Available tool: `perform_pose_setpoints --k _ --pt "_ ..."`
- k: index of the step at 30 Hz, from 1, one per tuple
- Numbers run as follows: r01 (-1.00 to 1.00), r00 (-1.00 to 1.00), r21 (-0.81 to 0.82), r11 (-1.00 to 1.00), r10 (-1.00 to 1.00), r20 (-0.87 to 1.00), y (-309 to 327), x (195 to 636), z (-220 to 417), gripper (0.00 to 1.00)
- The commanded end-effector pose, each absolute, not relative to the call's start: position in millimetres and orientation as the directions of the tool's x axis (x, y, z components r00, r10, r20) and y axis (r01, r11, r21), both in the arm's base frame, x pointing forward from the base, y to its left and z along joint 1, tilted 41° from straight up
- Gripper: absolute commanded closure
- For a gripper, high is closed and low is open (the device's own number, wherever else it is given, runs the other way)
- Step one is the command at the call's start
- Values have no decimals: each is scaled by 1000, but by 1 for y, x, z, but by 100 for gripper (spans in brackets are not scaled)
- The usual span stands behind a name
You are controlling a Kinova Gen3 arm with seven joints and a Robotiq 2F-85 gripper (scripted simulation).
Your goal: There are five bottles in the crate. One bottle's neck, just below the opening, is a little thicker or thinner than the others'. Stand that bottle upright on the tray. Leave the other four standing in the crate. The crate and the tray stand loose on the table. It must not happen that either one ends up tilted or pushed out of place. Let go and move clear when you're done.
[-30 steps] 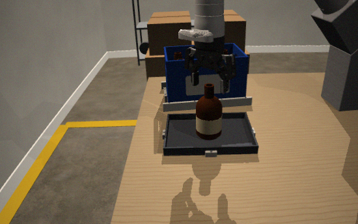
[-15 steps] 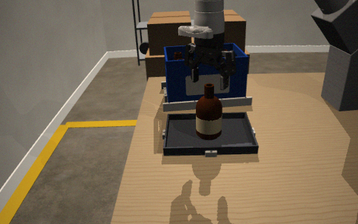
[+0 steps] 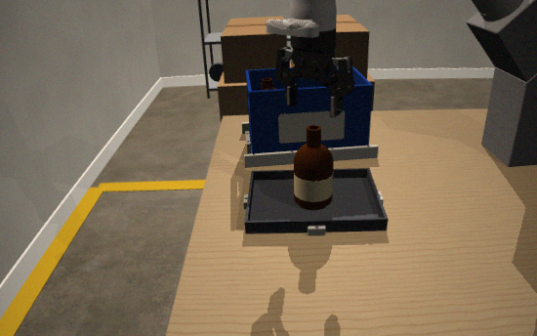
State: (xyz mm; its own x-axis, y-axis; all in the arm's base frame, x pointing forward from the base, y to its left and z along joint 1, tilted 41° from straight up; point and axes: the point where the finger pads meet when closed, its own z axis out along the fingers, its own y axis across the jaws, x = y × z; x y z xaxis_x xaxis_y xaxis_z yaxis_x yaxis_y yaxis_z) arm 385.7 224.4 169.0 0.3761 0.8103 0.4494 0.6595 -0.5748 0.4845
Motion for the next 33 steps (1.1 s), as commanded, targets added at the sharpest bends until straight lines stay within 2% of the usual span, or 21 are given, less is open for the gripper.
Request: perform_pose_setpoints --k 1,33 --pt "670 362 475 -570 810 461 233 376 178 0" --pt "670 362 475 -570 810 461 227 352 206 0"
